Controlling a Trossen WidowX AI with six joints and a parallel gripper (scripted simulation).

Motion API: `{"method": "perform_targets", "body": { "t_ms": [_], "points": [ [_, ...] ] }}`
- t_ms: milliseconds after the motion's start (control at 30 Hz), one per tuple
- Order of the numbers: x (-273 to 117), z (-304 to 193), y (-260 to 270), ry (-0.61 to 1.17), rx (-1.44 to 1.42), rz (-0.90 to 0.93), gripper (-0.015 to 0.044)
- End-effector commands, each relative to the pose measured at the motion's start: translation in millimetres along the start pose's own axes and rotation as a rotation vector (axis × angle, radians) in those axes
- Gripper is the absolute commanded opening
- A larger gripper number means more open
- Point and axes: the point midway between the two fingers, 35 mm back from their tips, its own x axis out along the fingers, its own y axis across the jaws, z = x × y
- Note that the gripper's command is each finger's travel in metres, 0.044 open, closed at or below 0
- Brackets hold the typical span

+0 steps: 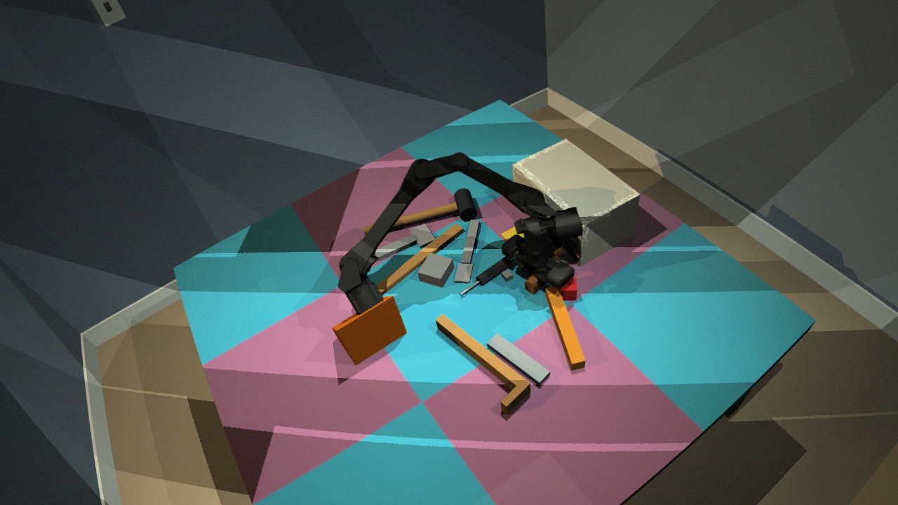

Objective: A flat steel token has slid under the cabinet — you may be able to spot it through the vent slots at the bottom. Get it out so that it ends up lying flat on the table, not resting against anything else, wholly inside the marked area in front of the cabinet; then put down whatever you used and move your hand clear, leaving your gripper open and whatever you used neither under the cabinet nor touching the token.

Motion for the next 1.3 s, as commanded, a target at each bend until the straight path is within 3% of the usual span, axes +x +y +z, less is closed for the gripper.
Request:
{"method": "perform_targets", "body": {
  "t_ms": [0,1267],
  "points": [
    [1.0,1.9,8.3,-0.003,-0.006,0.007,0.0],
    [1.6,-23.9,11.1,-0.002,-0.005,0.007,0.0]
  ]
}}
